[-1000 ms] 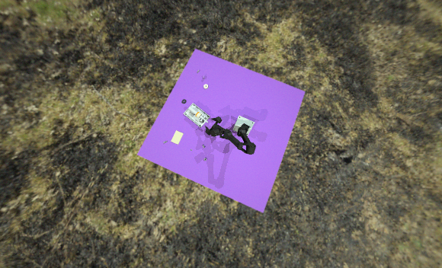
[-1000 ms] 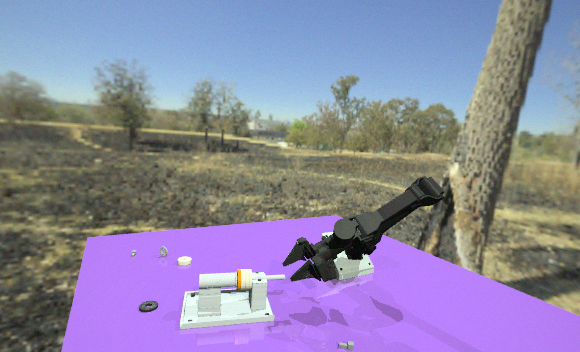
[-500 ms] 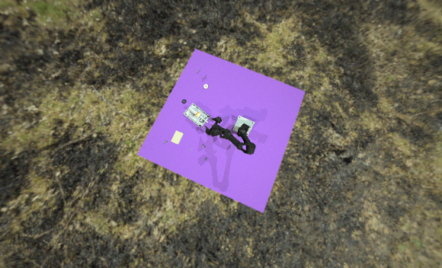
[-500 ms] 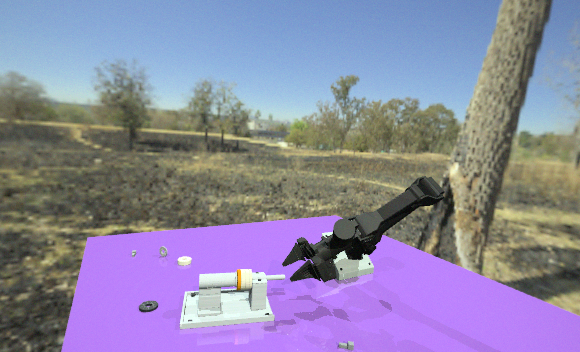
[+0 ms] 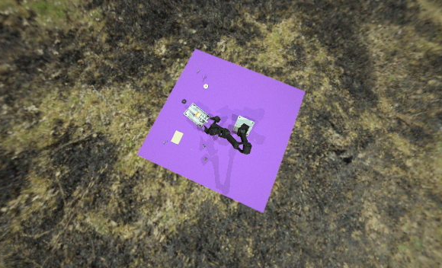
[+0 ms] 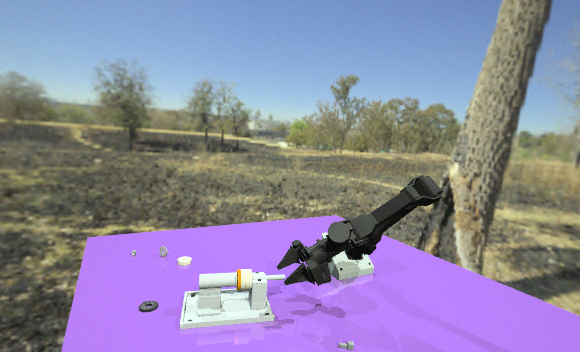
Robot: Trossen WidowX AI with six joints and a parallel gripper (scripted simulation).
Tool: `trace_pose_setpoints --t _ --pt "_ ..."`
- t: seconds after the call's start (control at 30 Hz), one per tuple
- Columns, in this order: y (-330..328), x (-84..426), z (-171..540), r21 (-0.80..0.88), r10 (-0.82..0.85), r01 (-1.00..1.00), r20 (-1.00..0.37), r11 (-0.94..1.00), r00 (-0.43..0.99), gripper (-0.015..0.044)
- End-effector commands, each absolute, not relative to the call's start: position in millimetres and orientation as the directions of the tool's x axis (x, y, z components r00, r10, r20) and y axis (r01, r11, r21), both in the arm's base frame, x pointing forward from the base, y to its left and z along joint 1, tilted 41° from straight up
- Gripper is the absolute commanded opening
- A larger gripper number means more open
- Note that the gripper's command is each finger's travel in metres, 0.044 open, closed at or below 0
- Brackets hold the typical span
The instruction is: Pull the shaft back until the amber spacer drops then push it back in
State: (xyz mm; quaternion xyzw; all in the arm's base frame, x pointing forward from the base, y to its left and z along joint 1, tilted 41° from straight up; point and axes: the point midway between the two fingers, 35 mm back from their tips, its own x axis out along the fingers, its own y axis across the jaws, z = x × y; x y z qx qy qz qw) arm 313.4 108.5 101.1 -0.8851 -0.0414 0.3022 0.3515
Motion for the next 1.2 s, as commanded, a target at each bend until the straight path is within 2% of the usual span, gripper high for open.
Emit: trace_pose_setpoints --t 0.0,1.17 --pt "110.8 318.2 98.0 -0.646 0.288 -0.137 -0.507 -0.751 0.812 0.044" --pt "116.2 332.3 87.6 -0.646 0.288 -0.137 -0.506 -0.751 0.813 0.044"
